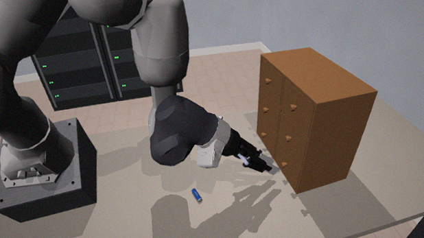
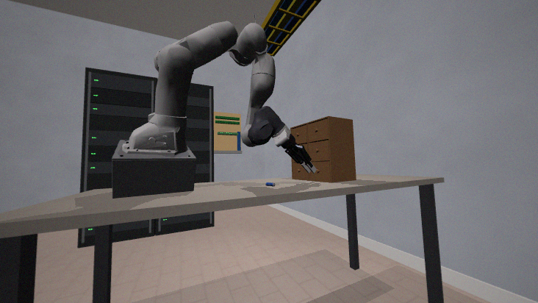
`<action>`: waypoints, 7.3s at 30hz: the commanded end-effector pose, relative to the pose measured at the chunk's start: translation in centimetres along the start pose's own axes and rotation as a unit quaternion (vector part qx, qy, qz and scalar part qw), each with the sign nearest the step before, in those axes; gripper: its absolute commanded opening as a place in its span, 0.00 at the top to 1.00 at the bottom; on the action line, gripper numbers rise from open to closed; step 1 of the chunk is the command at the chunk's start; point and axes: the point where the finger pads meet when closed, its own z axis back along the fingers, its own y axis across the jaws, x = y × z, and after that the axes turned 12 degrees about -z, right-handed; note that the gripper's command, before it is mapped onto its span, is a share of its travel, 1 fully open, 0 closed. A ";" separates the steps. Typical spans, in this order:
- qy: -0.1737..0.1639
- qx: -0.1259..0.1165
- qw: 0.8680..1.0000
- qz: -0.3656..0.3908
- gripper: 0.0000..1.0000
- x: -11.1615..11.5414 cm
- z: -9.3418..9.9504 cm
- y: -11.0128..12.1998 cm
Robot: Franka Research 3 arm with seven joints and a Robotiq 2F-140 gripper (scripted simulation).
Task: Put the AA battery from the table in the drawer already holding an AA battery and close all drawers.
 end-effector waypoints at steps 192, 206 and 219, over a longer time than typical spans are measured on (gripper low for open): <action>0.002 0.001 1.000 -0.004 0.92 2.3 -2.7 0.6; 0.002 0.001 1.000 -0.004 0.92 2.2 -2.7 0.6; 0.002 0.001 1.000 -0.004 0.92 2.0 -2.4 0.6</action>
